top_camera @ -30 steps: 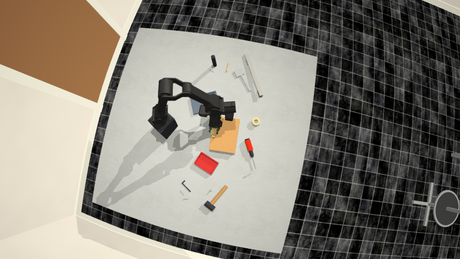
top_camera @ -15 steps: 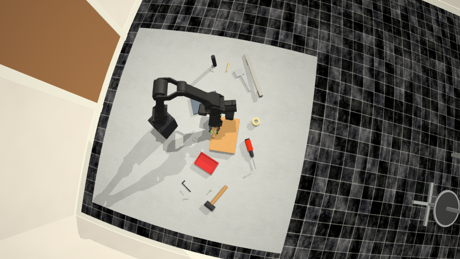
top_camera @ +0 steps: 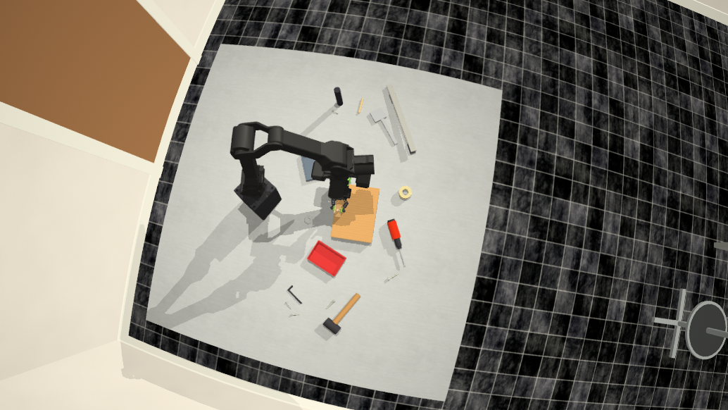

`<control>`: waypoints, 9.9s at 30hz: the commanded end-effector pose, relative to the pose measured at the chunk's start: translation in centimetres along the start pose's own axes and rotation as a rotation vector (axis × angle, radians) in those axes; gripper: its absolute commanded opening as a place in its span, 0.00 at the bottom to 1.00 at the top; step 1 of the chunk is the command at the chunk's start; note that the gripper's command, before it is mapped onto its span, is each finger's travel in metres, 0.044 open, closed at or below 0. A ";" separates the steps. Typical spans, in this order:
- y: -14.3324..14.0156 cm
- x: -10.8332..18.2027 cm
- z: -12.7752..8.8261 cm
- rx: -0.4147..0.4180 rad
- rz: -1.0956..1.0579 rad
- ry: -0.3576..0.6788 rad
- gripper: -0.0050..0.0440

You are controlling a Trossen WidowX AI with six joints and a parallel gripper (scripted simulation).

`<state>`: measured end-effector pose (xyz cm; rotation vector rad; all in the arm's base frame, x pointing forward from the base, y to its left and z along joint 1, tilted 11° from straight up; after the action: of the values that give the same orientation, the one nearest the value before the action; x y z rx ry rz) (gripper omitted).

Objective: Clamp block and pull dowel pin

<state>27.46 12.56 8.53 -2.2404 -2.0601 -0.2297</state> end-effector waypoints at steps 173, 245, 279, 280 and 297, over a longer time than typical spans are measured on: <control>2.2 -10.1 5.4 -0.017 -0.014 0.014 0.14; 2.2 -10.1 5.1 -0.018 -0.182 0.012 0.10; 2.2 -10.1 5.0 -0.011 0.654 0.019 0.10; 2.2 -10.1 5.0 -0.011 0.664 0.019 0.10; 2.2 -10.1 5.0 -0.012 0.602 0.018 0.10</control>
<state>29.09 3.31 1.83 -2.7341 -1.2292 -0.2016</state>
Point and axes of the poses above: the point midway between the two fingers, 35 mm back from their tips, its own z axis out along the fingers, its own y axis across the jaws, x = y × z, the point moved 4 cm from there along -z, back along the fingers, and after that the axes turned 15 degrees about z, right-handed, at the moved point
